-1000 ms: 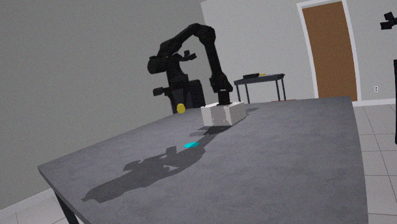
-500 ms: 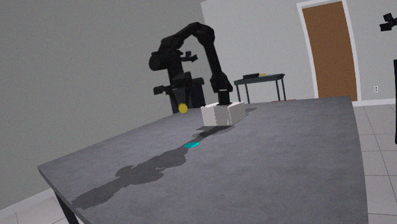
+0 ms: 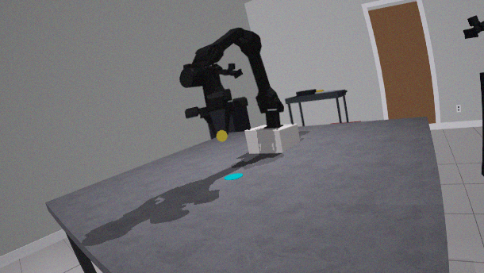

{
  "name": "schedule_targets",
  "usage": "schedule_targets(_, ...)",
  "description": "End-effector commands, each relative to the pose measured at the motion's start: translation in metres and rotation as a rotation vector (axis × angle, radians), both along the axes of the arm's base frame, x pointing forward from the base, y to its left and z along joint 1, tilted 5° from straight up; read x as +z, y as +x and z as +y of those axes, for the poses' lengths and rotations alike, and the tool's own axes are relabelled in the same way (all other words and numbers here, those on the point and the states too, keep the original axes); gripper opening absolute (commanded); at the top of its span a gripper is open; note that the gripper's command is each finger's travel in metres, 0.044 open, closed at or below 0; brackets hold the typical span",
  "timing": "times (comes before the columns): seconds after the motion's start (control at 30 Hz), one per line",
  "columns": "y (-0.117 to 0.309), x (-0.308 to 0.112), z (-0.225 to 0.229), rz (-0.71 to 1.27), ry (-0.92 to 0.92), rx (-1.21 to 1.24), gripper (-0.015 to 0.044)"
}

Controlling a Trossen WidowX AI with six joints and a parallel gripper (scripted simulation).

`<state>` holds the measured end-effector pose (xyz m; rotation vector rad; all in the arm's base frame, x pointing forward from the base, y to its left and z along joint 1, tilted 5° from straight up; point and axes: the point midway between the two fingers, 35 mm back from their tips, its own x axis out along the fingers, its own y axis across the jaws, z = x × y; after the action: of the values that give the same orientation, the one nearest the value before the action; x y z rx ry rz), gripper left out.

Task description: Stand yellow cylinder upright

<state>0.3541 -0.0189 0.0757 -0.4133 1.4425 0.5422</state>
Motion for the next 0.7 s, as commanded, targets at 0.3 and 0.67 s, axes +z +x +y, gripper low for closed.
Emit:
schedule_targets(0.3,0.011,-0.014,-0.002,-0.065,0.055,-0.055,0.0105)
schedule_targets(0.67,0.021,-0.023,-0.005,-0.127,0.101,-0.095,0.0105)
